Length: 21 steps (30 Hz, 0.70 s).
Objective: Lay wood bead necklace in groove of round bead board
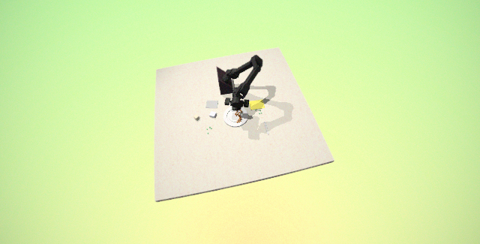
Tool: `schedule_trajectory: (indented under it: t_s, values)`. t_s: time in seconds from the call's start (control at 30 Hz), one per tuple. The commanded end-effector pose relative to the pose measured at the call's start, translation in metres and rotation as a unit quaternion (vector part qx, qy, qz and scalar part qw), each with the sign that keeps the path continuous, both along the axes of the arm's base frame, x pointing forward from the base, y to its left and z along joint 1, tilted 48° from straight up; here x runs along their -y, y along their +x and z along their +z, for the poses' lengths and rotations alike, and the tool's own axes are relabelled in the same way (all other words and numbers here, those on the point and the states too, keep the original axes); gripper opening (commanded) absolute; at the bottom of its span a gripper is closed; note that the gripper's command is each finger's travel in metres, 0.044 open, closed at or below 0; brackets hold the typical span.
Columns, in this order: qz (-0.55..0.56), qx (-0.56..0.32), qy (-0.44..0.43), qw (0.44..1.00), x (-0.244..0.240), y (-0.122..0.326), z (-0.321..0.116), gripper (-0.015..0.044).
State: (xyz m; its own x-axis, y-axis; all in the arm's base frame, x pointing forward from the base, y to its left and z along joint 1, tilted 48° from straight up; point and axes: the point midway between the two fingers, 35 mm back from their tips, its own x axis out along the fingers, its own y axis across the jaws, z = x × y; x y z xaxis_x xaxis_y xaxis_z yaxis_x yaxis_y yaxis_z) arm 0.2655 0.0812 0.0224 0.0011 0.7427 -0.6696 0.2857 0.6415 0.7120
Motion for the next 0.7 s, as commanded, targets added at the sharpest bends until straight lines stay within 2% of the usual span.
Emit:
schedule_trajectory:
  t_s: [0.0,0.67]
  values:
    - [0.008,0.008,-0.001,1.000,0.001,-0.001,-0.002,0.0120]
    - [0.008,0.009,-0.001,1.000,-0.017,0.000,-0.018,0.0120]
